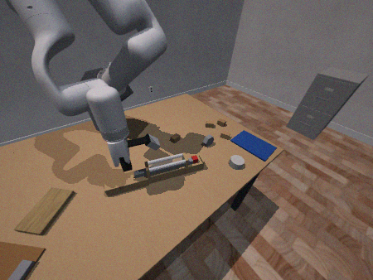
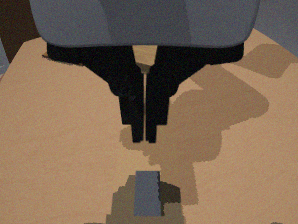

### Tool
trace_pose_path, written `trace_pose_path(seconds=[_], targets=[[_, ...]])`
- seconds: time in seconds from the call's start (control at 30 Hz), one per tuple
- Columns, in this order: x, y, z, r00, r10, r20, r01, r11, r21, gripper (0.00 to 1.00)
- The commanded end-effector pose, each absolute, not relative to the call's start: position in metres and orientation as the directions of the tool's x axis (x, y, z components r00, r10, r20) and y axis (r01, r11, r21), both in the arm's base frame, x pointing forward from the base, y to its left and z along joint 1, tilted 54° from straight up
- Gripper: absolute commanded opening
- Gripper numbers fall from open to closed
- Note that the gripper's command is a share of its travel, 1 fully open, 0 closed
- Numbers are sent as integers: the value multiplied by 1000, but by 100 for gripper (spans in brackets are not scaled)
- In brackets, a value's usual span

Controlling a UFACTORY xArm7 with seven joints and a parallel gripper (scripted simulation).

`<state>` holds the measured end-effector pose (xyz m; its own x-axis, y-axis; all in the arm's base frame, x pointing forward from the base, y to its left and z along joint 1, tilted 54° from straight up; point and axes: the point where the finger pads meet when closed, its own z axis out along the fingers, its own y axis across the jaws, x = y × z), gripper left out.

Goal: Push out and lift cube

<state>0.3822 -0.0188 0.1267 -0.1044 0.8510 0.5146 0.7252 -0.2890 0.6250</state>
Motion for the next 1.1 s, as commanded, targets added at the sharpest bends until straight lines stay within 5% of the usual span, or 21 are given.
trace_pose_path(seconds=[0.0,0.6,1.07], targets=[[371,-27,136,-112,848,517,730,-283,622,0],[370,-21,140,-112,848,518,731,-283,621,0],[351,116,220,-112,848,518,729,-284,623,0]])
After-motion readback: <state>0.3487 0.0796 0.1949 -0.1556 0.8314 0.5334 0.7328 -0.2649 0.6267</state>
